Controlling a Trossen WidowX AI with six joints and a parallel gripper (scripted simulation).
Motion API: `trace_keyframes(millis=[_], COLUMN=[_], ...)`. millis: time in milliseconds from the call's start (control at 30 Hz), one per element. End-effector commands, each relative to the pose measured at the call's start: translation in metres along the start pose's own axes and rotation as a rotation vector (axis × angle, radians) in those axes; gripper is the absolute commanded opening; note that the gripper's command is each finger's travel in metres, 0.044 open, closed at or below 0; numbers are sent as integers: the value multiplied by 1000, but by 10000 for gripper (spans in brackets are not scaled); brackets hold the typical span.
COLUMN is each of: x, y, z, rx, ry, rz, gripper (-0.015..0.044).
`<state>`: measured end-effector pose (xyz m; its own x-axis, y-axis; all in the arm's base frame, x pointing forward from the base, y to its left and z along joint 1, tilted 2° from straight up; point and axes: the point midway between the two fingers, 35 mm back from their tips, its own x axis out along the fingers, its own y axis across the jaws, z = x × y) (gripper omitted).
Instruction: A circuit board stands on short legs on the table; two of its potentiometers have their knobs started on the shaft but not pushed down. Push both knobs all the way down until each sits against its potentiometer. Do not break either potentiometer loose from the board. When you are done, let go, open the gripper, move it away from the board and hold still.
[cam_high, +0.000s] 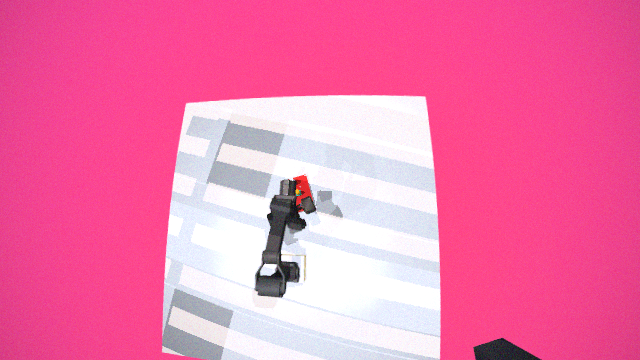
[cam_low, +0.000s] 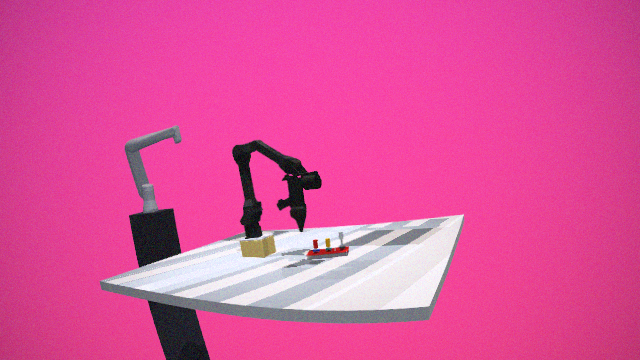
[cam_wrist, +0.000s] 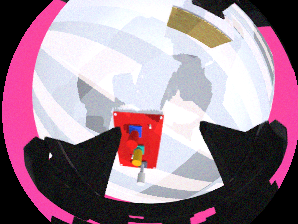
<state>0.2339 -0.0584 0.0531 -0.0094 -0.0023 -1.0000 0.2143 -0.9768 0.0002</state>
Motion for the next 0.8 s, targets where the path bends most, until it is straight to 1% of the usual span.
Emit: trace_keyframes(millis=[0, 767], x=[3, 4], y=[-14, -15], z=[31, 33], rx=[-3, -3], ry=[-11, -11], rz=[-1, -1], gripper=[440, 440])
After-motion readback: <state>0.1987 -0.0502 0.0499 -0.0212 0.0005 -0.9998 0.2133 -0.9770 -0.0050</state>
